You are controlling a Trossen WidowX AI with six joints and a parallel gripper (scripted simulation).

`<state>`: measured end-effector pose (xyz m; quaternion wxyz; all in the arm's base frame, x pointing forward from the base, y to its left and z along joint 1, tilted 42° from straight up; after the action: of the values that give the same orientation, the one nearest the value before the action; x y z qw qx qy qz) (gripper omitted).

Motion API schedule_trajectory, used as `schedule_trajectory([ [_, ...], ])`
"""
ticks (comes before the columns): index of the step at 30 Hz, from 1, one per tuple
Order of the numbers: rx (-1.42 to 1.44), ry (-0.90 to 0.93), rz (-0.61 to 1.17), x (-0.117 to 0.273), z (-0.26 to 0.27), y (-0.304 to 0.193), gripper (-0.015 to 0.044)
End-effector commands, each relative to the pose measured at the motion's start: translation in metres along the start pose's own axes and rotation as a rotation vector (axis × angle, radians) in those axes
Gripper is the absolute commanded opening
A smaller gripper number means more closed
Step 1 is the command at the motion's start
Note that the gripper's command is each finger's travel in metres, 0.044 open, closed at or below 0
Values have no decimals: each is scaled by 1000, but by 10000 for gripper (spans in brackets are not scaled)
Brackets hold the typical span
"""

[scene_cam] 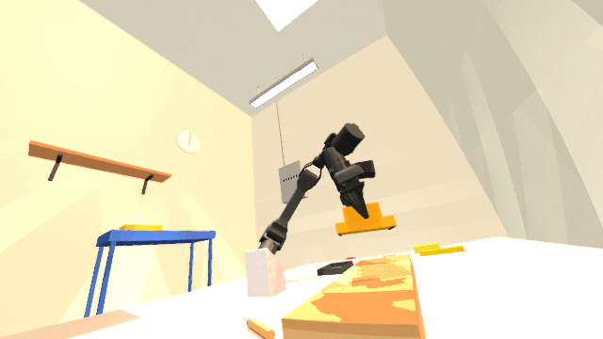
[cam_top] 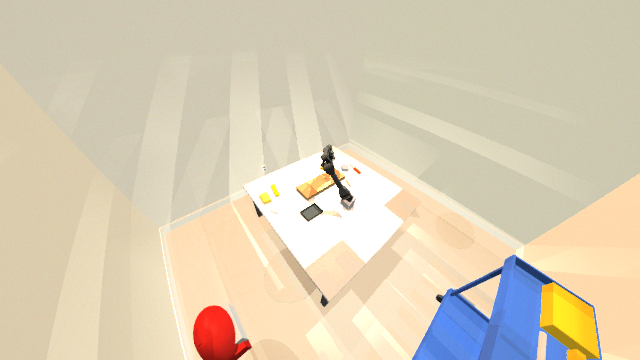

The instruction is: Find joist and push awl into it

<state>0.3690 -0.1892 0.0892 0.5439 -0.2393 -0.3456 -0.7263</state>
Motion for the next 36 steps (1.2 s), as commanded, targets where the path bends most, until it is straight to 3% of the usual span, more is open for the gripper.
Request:
schedule_trajectory([
  [1, 66, 0, -7, 2, 27, 5, 0],
  [18, 347, 33, 10, -5, 150, 0, 0],
  [36, 642, 108, 15, -5, 261, -47, 0],
])
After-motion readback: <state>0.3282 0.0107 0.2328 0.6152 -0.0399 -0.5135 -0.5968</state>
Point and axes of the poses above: the point midway between the two fingers, 35 mm back from their tips, its own x axis back along the fingers, its own z axis across the jaws, y = z × x, the point moved 8 cm from there along x, back along the fingers, and after that the axes turned 14 degrees about -x, right-handed, at the moved point
